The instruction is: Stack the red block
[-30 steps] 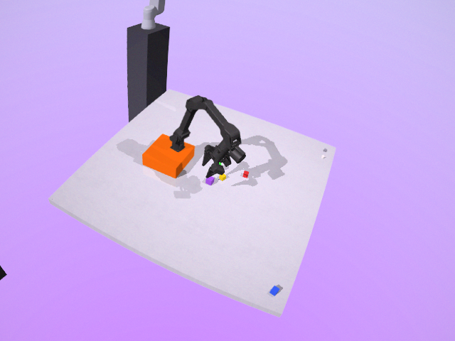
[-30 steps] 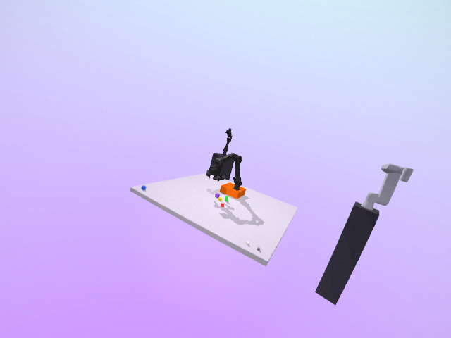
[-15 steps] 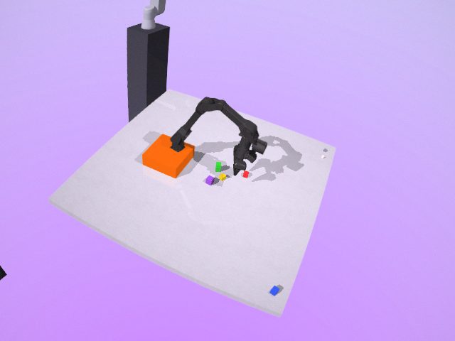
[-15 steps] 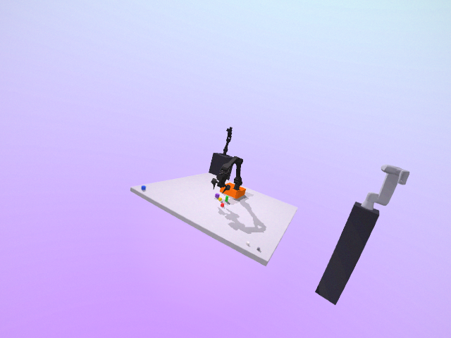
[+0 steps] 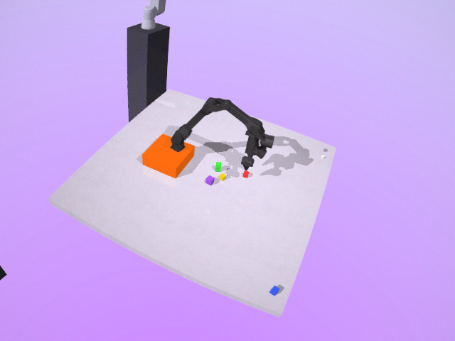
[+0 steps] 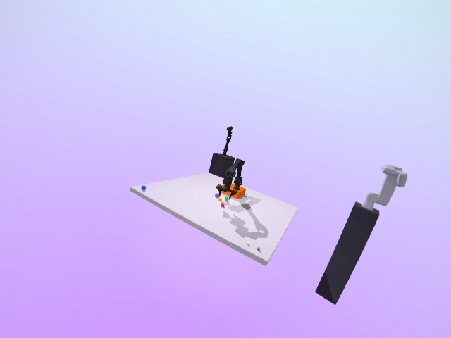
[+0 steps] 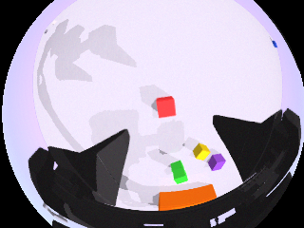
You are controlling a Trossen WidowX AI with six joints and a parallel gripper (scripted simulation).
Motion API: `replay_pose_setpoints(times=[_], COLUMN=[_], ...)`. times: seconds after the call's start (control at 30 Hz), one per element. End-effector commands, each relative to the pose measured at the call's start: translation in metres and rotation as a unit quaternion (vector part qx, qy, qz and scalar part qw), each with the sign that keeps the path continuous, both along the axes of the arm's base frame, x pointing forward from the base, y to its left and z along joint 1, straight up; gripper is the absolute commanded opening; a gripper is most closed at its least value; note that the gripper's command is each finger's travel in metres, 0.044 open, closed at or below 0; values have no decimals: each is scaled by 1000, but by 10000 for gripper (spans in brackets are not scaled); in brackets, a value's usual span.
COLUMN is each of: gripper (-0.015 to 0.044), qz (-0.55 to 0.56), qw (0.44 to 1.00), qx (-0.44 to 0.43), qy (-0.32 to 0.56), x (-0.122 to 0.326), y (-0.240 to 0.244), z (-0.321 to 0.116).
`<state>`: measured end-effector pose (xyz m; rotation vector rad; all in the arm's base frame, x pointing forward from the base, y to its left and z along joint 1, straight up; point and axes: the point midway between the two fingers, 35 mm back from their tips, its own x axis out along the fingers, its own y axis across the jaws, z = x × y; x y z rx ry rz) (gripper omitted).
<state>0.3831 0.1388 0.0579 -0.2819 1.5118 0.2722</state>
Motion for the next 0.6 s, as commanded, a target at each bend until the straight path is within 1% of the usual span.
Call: replay_pose_setpoints(times=[0.0,0.2,0.57], gripper=[440,440,440], qz=[-4,-4,-4], qw=[1000,1000,1000], qx=[6,6,6], qy=[-1,-1,-1], x=[1,3,3], y=[3,2,1], z=[-5,-40,-48])
